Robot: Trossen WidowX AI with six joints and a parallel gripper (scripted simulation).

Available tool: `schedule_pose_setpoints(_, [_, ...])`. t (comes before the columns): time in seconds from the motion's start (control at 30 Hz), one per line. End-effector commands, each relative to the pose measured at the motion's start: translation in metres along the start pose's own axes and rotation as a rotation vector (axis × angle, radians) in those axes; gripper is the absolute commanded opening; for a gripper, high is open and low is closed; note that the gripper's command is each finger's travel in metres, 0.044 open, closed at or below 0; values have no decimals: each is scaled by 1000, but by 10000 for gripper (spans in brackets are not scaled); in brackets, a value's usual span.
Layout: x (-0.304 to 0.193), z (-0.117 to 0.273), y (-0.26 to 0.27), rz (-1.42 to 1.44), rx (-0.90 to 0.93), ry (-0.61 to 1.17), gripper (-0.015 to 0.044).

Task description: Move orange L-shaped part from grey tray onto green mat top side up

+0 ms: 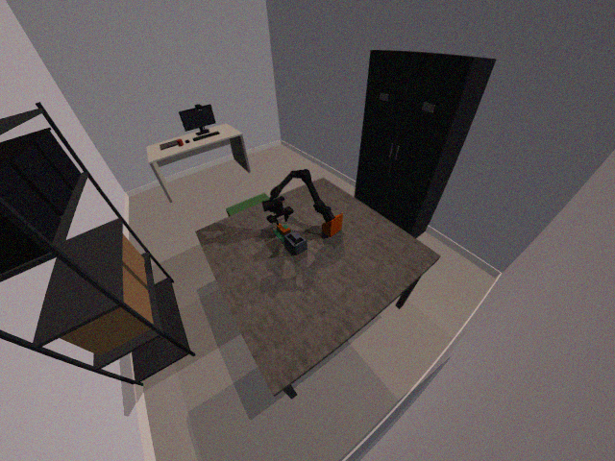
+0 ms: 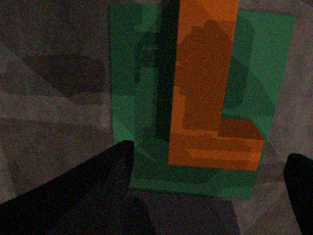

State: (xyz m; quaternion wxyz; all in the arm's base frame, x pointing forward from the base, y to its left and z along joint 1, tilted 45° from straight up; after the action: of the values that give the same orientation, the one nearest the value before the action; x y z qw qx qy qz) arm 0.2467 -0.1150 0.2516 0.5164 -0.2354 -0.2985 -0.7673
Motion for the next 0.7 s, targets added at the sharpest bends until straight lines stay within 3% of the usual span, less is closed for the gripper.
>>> schedule_pose_setpoints(0.0, [0,29,3,-6,13,2,394])
schedule_pose_setpoints(0.17, [1,76,-1,-2,13,0,400])
schedule_pose_setpoints(0.67, [0,71,0,2,23,8,400])
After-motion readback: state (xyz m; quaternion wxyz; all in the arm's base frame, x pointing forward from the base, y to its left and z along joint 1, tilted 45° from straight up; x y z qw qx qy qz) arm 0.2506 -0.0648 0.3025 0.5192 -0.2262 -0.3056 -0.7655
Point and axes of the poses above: the point midway between the two fingers, 35 mm back from their tips, its own z axis back along the fingers, its own y axis across the jaws, x = y × z, the point moved 10 cm from there along z, back along the fingers, and after that the axes turned 11 degrees about -z, right-handed, at the moved point
